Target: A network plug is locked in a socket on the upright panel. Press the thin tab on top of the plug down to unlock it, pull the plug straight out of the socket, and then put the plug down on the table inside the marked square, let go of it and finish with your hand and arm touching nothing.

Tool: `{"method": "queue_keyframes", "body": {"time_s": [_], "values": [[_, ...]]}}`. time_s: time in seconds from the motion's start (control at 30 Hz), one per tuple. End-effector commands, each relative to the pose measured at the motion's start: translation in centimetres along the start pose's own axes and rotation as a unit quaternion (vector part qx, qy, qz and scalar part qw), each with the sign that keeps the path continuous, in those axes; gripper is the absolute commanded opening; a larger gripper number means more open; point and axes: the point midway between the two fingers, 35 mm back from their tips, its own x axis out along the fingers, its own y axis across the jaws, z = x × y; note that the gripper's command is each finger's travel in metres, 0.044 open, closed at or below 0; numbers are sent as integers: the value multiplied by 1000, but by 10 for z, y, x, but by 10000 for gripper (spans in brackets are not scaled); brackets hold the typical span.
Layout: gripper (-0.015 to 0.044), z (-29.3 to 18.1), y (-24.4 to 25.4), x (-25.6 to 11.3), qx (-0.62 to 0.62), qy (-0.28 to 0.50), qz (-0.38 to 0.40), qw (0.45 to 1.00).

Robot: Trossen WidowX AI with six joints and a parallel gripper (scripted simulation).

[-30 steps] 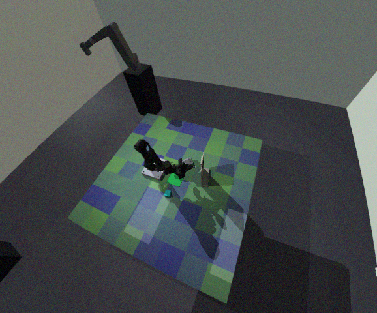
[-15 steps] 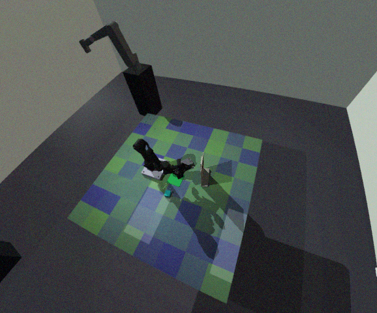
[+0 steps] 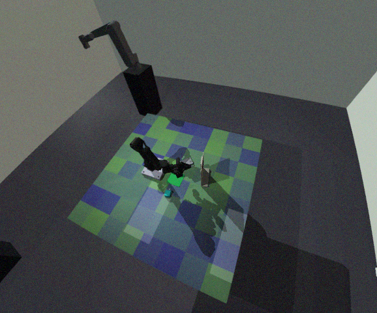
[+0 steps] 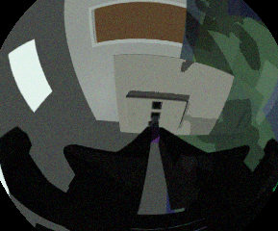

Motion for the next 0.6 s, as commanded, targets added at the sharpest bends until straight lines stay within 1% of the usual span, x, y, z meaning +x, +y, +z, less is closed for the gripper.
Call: {"method": "queue_keyframes", "body": {"time_s": [0.0, 0.57], "values": [[0, 0, 6, -1, -1, -2, 0, 1000], [0, -6, 31, -9, -1, -1, 0, 1000]]}}
